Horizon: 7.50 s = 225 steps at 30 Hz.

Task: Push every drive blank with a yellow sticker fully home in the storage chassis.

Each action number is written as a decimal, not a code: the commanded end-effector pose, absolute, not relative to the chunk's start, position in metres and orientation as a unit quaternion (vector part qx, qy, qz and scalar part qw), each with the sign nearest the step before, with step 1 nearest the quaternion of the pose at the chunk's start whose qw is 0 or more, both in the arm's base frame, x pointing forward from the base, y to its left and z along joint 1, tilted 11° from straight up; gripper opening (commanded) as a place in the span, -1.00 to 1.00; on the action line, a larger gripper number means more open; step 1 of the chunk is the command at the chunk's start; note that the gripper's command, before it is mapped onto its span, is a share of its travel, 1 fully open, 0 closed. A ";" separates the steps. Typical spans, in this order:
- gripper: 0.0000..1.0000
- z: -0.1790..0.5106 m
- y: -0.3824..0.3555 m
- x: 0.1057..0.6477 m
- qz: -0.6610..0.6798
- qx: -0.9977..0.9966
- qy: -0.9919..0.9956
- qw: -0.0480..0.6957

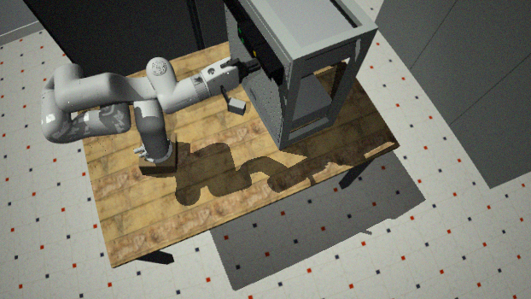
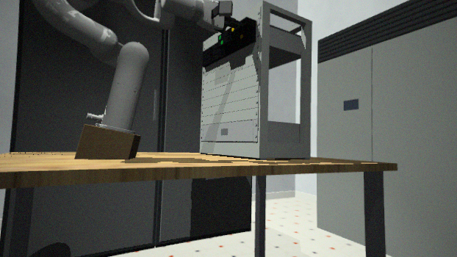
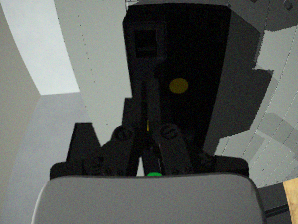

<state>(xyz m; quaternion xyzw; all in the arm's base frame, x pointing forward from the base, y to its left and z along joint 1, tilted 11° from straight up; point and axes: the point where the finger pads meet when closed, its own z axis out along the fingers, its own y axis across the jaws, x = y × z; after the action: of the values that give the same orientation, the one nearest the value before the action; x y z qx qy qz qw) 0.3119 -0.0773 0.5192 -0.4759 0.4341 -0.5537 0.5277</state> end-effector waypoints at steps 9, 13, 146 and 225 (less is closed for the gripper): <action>-1.00 0.521 -0.077 0.312 -0.555 -0.475 0.432 0.529; -1.00 0.520 -0.077 0.312 -0.555 -0.475 0.432 0.529; -1.00 0.527 -0.076 0.353 -0.555 -0.475 0.432 0.529; -1.00 0.505 -0.076 0.250 -0.555 -0.475 0.432 0.529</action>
<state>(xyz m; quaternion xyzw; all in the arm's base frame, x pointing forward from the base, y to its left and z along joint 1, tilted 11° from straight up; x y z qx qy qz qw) 0.2510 -0.0751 0.5042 -0.4674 0.4376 -0.5606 0.5250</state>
